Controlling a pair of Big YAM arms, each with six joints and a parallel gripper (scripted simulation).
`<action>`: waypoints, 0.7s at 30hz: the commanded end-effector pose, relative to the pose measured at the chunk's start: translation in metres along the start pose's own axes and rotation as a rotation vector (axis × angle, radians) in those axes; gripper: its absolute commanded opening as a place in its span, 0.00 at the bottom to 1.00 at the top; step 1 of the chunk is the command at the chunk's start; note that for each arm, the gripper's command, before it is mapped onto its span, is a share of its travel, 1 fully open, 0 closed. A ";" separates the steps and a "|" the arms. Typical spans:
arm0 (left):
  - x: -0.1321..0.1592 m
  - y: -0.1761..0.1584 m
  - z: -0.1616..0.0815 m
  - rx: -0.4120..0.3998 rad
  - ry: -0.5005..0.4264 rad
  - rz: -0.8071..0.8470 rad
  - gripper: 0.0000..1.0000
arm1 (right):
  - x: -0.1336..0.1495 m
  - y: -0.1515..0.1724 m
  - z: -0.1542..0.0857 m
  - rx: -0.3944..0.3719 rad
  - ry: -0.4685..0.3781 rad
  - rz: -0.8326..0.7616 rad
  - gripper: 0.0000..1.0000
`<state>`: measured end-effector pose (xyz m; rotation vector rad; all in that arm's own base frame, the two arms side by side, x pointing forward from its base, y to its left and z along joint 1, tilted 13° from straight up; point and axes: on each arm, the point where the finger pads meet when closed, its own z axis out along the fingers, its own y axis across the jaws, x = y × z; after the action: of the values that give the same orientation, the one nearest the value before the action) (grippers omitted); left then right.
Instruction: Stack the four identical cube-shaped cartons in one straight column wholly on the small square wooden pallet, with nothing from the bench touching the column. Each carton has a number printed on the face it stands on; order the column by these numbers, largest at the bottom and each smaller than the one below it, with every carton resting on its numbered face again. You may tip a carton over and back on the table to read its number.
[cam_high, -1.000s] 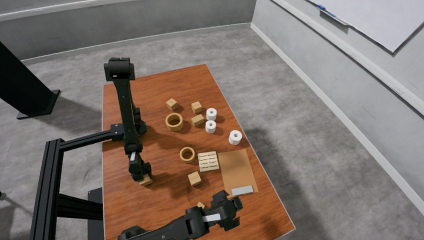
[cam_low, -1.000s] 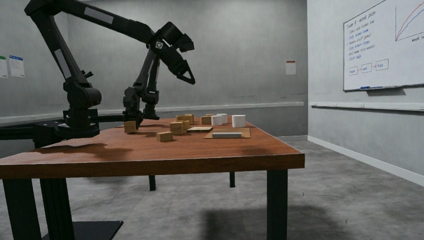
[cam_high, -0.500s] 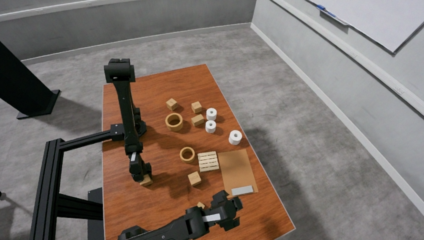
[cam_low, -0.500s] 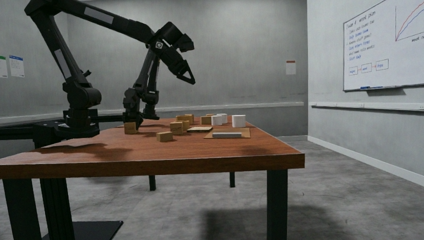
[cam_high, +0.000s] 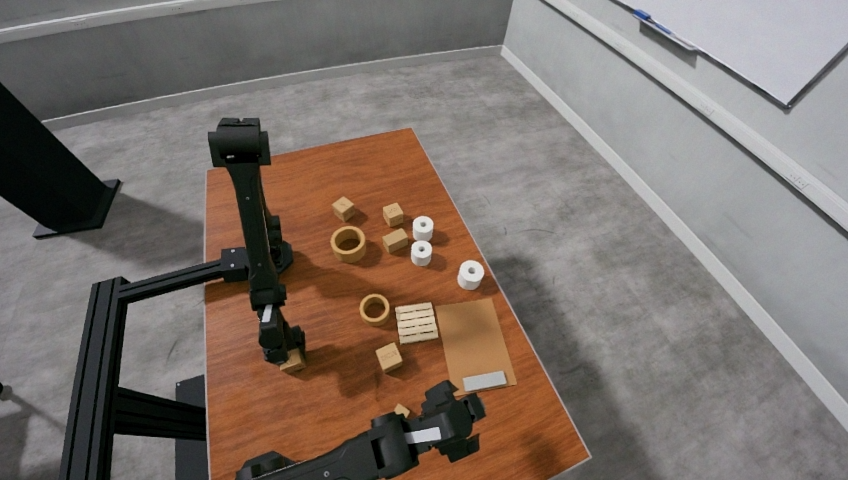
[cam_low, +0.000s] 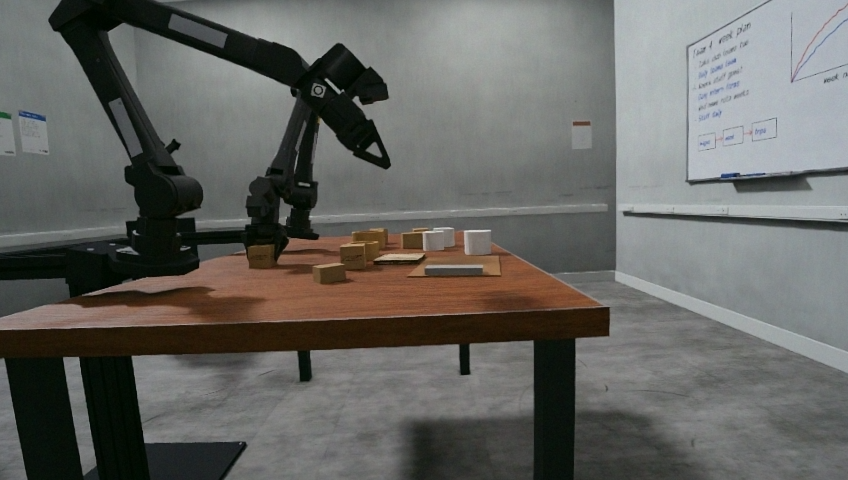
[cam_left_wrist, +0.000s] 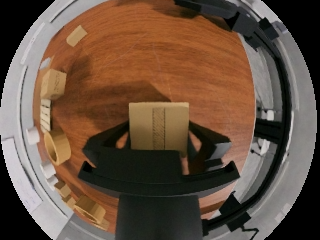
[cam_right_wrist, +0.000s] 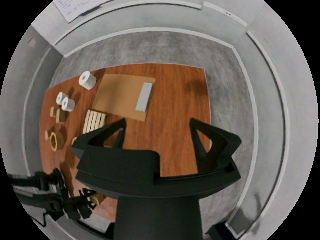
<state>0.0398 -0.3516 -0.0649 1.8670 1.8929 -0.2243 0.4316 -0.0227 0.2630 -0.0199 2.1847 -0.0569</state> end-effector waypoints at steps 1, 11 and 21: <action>0.002 0.002 -0.005 0.000 -0.010 0.006 0.82 | -0.029 -0.003 -0.008 0.006 -0.052 -0.009 1.00; 0.017 0.000 -0.011 0.005 0.018 0.006 0.84 | -0.029 -0.003 -0.008 0.006 -0.052 -0.009 1.00; 0.014 0.000 -0.025 0.002 0.011 -0.004 0.84 | -0.029 -0.003 -0.008 0.006 -0.052 -0.009 1.00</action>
<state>0.0361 -0.3223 -0.0576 1.8929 1.8987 -0.2002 0.4316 -0.0227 0.2630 -0.0199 2.1847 -0.0569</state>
